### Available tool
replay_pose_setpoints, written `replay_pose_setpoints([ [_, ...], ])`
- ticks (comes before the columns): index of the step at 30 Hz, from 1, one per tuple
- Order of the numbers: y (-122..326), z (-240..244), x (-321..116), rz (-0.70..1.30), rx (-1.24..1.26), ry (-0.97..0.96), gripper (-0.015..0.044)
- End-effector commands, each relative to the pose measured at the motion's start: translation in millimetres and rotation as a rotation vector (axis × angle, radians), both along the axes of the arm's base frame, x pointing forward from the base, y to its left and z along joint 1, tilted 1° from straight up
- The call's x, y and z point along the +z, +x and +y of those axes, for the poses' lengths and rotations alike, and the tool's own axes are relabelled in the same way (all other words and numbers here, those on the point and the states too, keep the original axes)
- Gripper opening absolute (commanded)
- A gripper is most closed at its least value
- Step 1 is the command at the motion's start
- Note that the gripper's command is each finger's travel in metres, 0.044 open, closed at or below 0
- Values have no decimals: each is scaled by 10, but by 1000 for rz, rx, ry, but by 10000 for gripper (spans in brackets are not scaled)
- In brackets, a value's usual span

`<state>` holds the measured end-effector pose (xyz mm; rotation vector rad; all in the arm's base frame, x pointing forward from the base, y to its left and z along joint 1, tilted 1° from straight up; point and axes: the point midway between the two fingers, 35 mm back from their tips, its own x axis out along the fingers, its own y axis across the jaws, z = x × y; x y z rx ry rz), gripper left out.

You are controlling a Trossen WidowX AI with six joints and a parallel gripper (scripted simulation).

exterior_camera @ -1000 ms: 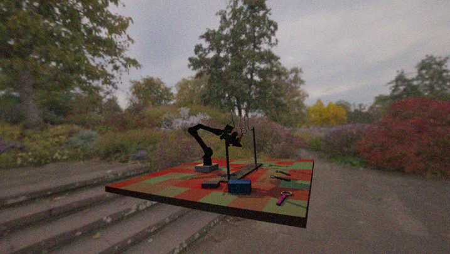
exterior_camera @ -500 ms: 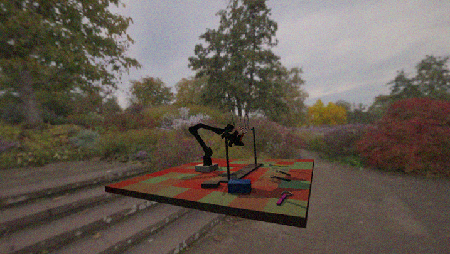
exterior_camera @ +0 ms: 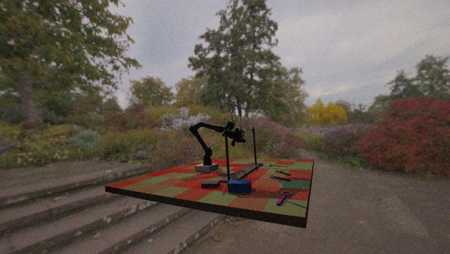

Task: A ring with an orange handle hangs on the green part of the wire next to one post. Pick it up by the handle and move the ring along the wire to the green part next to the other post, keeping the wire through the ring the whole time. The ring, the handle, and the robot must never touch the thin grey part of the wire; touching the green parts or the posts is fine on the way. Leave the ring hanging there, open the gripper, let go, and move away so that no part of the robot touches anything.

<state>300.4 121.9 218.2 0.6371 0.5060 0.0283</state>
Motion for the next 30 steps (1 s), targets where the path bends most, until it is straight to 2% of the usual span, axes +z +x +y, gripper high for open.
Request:
replay_pose_setpoints([
  [1, 12, 114, 134, -12, 5, 94, -150],
  [30, 3, 540, 880, -34, 18, 653, -150],
])
